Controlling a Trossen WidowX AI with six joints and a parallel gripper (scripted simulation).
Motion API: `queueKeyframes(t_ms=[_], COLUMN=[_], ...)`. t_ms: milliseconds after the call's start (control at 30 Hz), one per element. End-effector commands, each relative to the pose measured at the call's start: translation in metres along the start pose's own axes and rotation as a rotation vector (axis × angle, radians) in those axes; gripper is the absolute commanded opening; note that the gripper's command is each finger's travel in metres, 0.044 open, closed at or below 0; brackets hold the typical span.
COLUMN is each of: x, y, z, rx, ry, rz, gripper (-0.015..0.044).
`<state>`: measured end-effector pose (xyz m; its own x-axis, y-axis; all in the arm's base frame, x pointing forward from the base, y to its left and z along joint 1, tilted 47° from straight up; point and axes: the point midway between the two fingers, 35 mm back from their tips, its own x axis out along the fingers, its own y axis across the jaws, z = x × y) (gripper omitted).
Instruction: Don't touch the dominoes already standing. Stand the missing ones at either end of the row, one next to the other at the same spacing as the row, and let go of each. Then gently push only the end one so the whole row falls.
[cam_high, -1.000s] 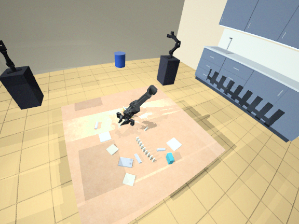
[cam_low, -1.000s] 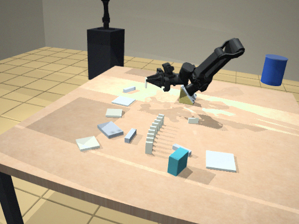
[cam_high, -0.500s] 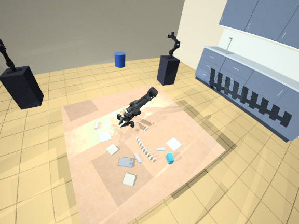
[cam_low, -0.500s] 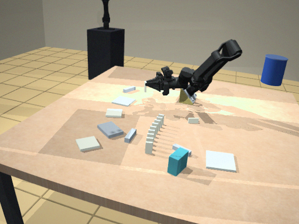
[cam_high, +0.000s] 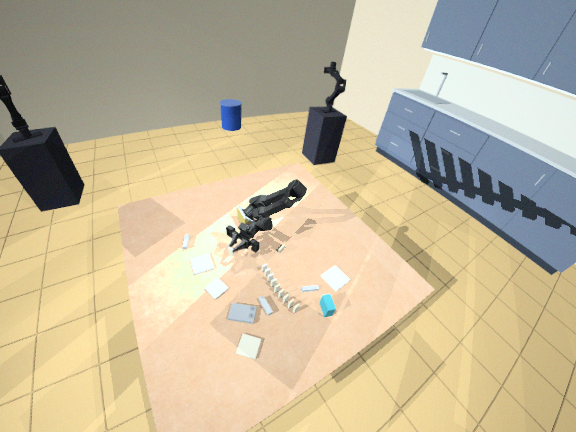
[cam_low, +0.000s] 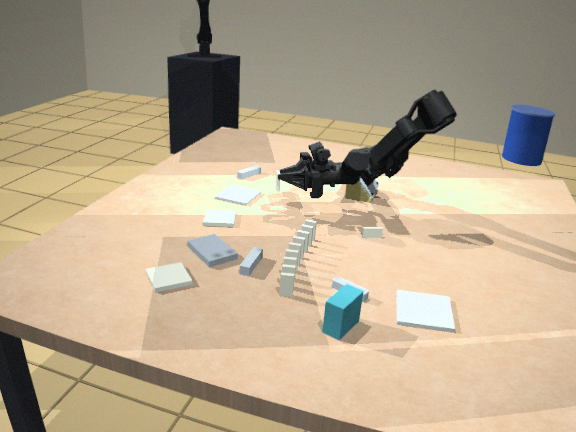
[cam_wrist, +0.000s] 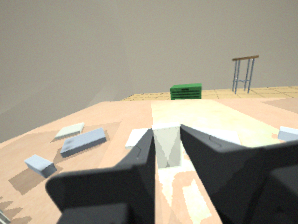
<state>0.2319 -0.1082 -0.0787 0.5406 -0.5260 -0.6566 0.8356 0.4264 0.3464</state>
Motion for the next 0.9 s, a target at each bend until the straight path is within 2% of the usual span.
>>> queueKeyframes(t_ms=[0, 867], x=[0.001, -0.004], y=[0.001, -0.009], z=[-0.009, -0.061], rx=[0.004, -0.002], ry=[-0.008, -0.055], rz=[-0.003, 0.001], gripper=[0.0107, 0.0107])
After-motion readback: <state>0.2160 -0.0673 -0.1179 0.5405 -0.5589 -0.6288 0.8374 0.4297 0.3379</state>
